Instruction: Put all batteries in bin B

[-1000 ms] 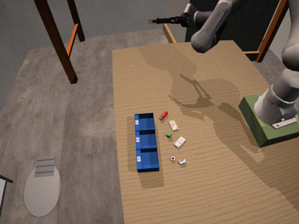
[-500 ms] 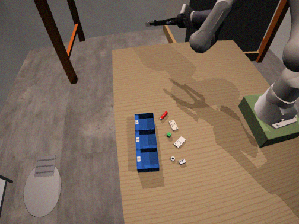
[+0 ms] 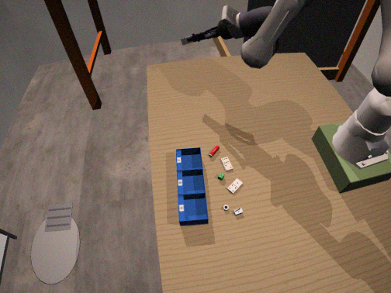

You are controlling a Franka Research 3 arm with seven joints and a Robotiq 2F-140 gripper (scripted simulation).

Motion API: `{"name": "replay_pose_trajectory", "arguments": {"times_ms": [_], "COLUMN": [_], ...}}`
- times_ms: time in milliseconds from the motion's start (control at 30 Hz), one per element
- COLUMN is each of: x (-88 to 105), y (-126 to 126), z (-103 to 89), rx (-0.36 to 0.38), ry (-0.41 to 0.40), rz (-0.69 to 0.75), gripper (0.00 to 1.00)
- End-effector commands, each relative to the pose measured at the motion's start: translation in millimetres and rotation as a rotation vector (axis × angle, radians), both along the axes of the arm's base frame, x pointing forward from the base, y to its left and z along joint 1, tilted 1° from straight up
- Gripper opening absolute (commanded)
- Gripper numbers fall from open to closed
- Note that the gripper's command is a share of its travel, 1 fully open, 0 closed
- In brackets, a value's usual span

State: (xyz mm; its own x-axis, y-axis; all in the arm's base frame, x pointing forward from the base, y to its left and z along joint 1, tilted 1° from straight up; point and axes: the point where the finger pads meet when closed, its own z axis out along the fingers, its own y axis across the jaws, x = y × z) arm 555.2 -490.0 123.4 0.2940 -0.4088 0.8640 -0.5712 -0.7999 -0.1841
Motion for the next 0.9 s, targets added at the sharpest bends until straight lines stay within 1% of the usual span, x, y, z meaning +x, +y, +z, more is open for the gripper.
{"name": "replay_pose_trajectory", "arguments": {"times_ms": [0,67,167,200,267,300,367,433,500,567,633,700,767,867], "x": [6.3,15.1,16.1,19.9,19.9,23.6,31.1,31.5,37.6,43.7,43.7,48.4,52.9,52.9], "y": [13,27,29,36,36,44,58,59,74,90,90,105,121,121], "z": [-13.6,-16.8,-17.2,-18.5,-18.5,-19.9,-22.7,-22.8,-25.2,-27.5,-27.5,-29.3,-31.0,-31.0], "rx": [0.018,0.018,0.018,0.025,0.025,0.029,0.029,0.029,0.039,0.039,0.039,0.047,0.047,0.047], "ry": [0.103,0.103,0.103,0.143,0.143,0.173,0.173,0.173,0.241,0.241,0.241,0.307,0.307,0.307], "rz": [0.048,0.048,0.048,0.077,0.077,0.098,0.098,0.098,0.146,0.146,0.146,0.192,0.192,0.192], "gripper": [0.05,0.05,0.05,0.05,0.05,0.05,0.05,0.05,0.05,0.05,0.05,0.05,0.05,0.05]}}
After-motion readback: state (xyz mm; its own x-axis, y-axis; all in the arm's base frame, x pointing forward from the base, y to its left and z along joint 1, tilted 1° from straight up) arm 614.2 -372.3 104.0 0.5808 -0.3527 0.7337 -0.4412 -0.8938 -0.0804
